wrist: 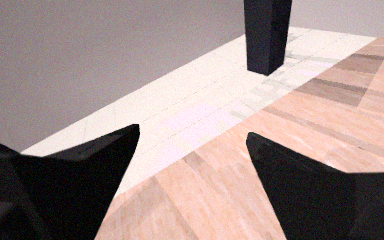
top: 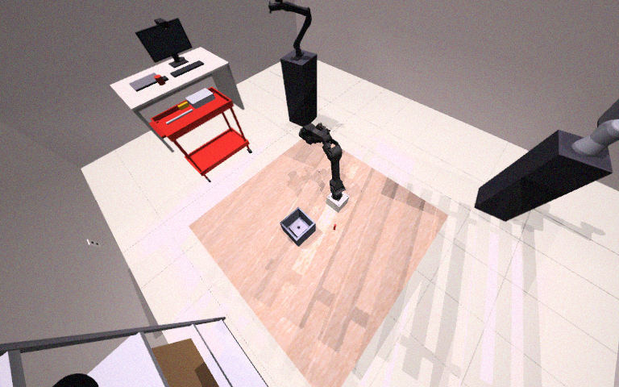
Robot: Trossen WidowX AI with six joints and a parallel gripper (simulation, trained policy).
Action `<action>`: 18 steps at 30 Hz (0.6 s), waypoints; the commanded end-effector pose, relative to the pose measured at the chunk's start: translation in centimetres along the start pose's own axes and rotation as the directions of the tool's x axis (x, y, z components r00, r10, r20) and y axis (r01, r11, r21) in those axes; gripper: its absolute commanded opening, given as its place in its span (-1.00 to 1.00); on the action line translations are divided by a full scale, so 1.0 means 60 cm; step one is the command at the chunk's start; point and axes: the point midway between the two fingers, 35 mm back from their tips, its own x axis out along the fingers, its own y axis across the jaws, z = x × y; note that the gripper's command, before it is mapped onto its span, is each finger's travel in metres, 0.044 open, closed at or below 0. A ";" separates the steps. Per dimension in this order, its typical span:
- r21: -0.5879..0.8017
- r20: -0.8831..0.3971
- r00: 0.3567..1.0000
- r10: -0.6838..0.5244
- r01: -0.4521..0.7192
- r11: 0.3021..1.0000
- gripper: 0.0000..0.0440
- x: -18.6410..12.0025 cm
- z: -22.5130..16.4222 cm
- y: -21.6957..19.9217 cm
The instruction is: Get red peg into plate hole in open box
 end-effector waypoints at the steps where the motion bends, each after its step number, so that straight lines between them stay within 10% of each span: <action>1: 0.006 -0.005 1.000 0.010 -0.010 1.000 0.90 -0.005 0.000 0.003; 18: 0.309 -0.362 0.879 0.310 -0.201 0.930 1.00 -0.225 -0.019 0.034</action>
